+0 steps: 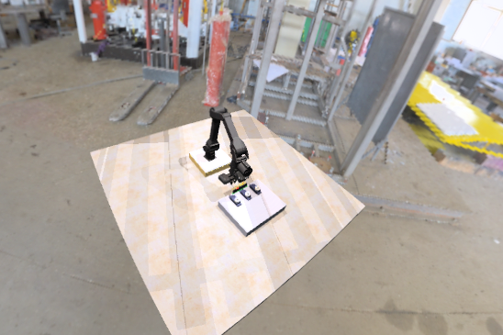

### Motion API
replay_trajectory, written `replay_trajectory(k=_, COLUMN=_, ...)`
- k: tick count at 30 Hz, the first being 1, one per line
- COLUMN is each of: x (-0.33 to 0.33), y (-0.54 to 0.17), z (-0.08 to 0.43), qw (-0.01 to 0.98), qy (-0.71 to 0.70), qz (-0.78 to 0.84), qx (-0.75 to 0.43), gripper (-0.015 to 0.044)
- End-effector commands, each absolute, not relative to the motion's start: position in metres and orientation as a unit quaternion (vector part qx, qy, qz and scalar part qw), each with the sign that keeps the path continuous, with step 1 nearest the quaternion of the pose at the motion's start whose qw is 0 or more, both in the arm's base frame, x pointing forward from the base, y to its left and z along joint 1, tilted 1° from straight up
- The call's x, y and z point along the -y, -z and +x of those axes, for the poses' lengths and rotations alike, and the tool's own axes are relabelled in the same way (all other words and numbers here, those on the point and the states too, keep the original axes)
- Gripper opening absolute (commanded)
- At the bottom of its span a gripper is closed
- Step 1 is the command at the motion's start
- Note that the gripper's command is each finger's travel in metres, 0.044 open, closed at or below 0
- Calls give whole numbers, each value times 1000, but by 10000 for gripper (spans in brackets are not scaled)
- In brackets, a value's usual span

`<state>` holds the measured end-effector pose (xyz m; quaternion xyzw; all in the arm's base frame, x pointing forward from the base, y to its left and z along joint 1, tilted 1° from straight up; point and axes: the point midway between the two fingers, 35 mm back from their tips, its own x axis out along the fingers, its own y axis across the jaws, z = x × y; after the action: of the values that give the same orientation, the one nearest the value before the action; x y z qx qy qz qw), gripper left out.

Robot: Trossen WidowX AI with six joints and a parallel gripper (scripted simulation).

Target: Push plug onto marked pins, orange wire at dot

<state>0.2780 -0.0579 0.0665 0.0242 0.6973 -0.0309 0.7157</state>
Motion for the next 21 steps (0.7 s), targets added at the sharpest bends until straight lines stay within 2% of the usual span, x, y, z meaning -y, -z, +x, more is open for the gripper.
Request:
replay_trajectory(k=1, x=59, y=-68, z=282, qw=717, qy=35, qz=25, qx=-696, gripper=0)
replay_trajectory(k=21, x=60, y=-68, z=294, qw=717, qy=35, qz=25, qx=-696, gripper=0)
